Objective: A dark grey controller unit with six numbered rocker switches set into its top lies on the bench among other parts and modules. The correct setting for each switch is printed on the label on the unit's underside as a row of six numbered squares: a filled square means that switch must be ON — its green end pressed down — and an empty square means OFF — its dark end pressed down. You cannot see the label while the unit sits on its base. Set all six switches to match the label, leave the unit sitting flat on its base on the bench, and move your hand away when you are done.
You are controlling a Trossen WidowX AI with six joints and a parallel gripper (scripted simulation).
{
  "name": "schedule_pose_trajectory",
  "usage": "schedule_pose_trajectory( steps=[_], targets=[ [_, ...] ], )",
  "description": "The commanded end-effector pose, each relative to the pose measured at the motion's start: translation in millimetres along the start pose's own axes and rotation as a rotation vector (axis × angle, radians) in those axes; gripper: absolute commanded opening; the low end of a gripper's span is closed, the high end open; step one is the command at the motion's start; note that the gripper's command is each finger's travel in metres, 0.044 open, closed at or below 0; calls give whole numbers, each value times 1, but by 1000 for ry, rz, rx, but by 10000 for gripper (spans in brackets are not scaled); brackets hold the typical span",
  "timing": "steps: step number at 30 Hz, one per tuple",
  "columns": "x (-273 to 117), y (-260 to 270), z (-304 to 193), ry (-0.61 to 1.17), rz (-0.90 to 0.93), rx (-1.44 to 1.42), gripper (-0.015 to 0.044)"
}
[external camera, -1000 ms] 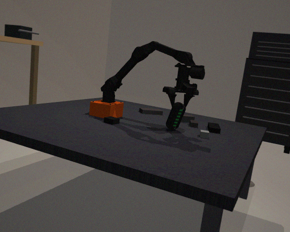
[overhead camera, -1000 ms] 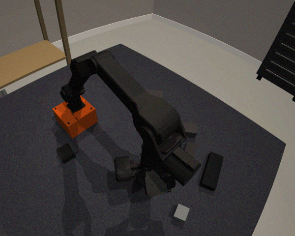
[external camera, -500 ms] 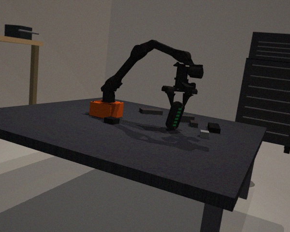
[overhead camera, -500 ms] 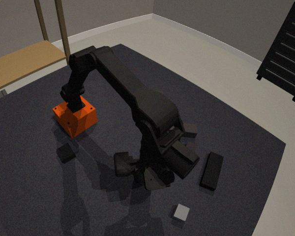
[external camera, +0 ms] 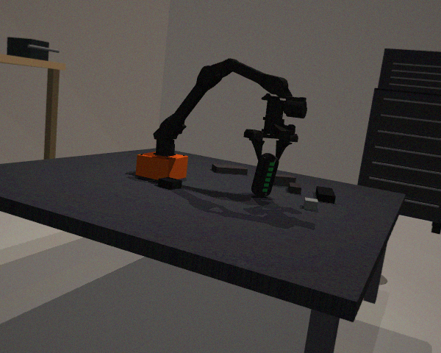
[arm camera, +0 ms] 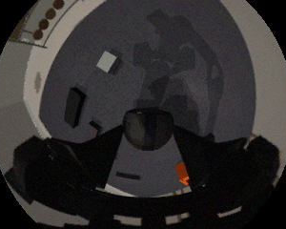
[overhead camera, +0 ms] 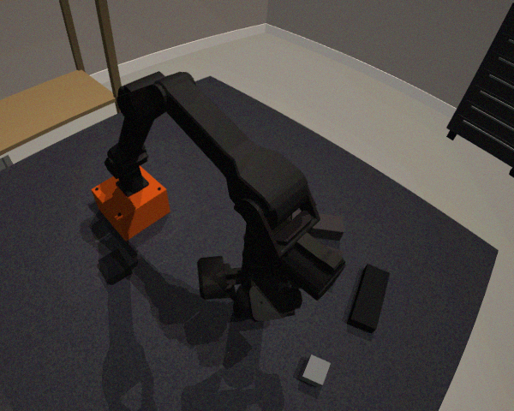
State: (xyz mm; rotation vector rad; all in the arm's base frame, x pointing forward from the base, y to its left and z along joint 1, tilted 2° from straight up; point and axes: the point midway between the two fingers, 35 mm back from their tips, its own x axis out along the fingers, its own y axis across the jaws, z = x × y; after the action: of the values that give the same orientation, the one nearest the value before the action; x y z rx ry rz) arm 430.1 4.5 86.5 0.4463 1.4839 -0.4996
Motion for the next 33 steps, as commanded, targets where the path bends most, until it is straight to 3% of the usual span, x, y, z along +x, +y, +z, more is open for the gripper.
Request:
schedule_pose_trajectory(
  steps=[1,33],
  targets=[
    [2,2,-7,15,4,0,337],
    [3,3,-33,17,4,-1,338]
  ],
)
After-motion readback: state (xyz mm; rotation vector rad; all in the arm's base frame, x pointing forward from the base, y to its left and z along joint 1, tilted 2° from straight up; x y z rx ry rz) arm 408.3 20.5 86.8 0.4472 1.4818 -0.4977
